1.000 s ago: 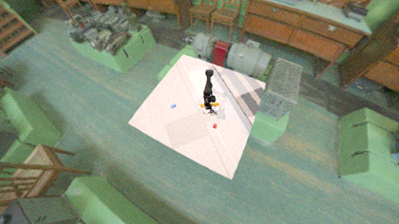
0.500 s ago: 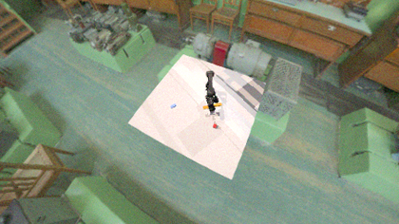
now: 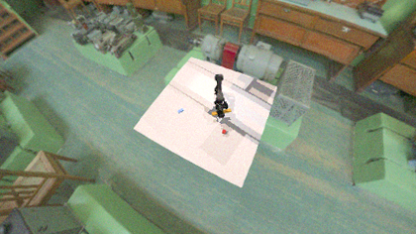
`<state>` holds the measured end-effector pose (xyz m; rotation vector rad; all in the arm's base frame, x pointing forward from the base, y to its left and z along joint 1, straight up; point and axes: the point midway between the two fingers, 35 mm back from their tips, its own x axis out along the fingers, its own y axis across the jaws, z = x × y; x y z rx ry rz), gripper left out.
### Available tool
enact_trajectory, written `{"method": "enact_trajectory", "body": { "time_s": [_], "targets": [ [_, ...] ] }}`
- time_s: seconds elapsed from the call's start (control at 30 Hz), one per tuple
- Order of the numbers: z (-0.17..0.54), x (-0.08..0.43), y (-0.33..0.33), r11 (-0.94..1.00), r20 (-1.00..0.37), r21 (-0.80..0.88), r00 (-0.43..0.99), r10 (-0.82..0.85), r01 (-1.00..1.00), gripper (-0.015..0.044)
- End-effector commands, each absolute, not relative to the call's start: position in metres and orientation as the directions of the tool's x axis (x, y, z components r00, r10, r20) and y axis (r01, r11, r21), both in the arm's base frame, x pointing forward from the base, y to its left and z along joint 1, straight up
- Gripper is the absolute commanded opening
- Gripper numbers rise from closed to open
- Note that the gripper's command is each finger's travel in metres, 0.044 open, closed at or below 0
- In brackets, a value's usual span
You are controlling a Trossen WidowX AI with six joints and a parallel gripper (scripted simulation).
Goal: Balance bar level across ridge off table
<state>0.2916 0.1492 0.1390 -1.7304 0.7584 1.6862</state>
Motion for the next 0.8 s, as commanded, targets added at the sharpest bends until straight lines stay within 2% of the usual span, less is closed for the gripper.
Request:
{"method": "enact_trajectory", "body": {
  "time_s": [0.0,0.77],
  "targets": [
    [0.131,0.291,0.150,-0.659,-1.000,-0.028,0.026,0.013,-0.751,0.0000],
    [0.121,0.291,0.150,-0.659,-1.000,-0.028,0.026,0.013,-0.751,0.0000]
  ]
}}
